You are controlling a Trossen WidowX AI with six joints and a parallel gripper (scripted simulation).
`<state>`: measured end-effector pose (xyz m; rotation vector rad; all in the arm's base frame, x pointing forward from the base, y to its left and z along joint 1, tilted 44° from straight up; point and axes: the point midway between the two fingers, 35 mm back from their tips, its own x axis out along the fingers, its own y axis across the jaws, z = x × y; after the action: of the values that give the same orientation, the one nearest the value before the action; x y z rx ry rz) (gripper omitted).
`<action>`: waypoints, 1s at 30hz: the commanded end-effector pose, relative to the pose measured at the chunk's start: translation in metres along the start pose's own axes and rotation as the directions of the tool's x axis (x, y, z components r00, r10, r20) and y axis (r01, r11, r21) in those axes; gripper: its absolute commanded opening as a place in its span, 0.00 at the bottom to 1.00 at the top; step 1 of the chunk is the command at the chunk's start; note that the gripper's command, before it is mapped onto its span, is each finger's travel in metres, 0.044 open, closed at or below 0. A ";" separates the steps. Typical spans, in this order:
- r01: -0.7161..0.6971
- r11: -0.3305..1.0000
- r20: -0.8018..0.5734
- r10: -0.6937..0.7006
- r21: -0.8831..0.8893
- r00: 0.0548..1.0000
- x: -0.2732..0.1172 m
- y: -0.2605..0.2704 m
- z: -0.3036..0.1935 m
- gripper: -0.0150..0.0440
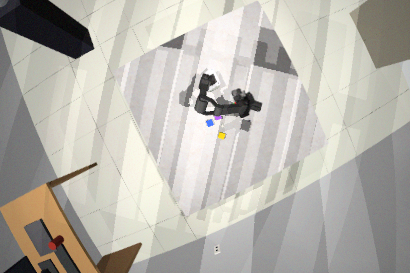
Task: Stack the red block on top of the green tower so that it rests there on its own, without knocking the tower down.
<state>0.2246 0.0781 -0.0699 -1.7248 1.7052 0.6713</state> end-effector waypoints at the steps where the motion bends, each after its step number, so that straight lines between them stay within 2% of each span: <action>1: 0.000 1.000 0.001 0.000 0.001 1.000 0.000 0.000 0.000 0.61; 10: 0.000 1.000 0.001 0.000 0.001 1.000 0.000 0.000 0.000 1.00; 30: 0.000 1.000 0.001 0.000 0.001 1.000 0.000 0.000 0.000 1.00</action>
<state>0.2247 0.0782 -0.0700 -1.7245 1.7043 0.6711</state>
